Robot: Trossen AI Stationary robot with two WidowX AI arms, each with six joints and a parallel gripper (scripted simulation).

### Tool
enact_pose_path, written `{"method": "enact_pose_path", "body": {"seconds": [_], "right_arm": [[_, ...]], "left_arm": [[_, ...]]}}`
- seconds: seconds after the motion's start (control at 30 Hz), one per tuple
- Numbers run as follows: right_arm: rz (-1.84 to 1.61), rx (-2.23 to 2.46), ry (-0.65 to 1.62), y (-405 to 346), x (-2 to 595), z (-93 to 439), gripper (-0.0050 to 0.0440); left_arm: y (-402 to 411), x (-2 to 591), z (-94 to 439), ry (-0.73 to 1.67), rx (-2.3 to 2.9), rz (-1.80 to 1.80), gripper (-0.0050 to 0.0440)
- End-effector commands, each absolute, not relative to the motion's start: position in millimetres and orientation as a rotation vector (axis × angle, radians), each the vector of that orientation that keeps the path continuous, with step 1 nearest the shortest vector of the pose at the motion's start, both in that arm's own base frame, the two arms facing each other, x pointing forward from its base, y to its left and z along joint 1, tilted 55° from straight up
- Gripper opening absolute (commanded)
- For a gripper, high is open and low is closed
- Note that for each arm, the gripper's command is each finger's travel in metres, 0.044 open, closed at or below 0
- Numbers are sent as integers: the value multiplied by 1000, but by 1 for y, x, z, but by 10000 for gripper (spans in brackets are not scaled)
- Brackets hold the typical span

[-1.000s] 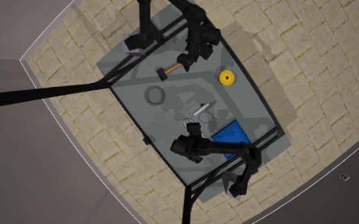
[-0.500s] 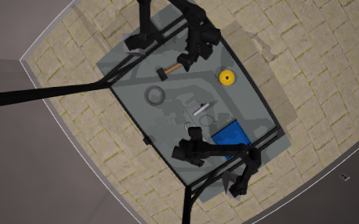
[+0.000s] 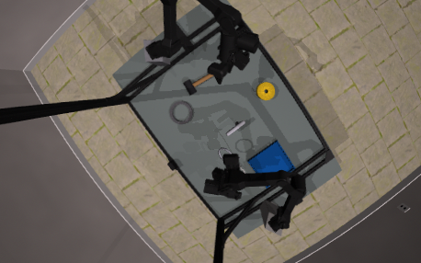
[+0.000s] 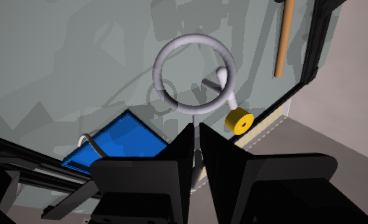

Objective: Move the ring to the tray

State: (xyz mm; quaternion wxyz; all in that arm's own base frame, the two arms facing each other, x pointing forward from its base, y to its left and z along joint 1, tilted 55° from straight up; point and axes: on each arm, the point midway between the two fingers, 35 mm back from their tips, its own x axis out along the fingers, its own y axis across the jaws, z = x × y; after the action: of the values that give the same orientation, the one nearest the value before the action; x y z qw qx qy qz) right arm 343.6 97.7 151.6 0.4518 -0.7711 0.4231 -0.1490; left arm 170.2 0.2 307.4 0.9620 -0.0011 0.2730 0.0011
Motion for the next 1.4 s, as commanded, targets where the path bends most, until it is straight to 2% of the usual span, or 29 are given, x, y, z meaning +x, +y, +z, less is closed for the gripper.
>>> {"method": "enact_pose_path", "body": {"seconds": [0.0, 0.63, 0.97, 1.37], "right_arm": [[-373, -1909, 1055, 96, 338, 147, 0], [-380, -1905, 1048, 92, 318, 143, 0], [-290, -1776, 1220, 55, 304, 151, 0], [-154, -1636, 1325, 25, 288, 154, 0]], "left_arm": [[0, 170, 307, 554, 0, 0, 400], [0, 170, 307, 554, 0, 0, 400], [0, 170, 307, 554, 0, 0, 400], [0, 170, 307, 554, 0, 0, 400]]}}
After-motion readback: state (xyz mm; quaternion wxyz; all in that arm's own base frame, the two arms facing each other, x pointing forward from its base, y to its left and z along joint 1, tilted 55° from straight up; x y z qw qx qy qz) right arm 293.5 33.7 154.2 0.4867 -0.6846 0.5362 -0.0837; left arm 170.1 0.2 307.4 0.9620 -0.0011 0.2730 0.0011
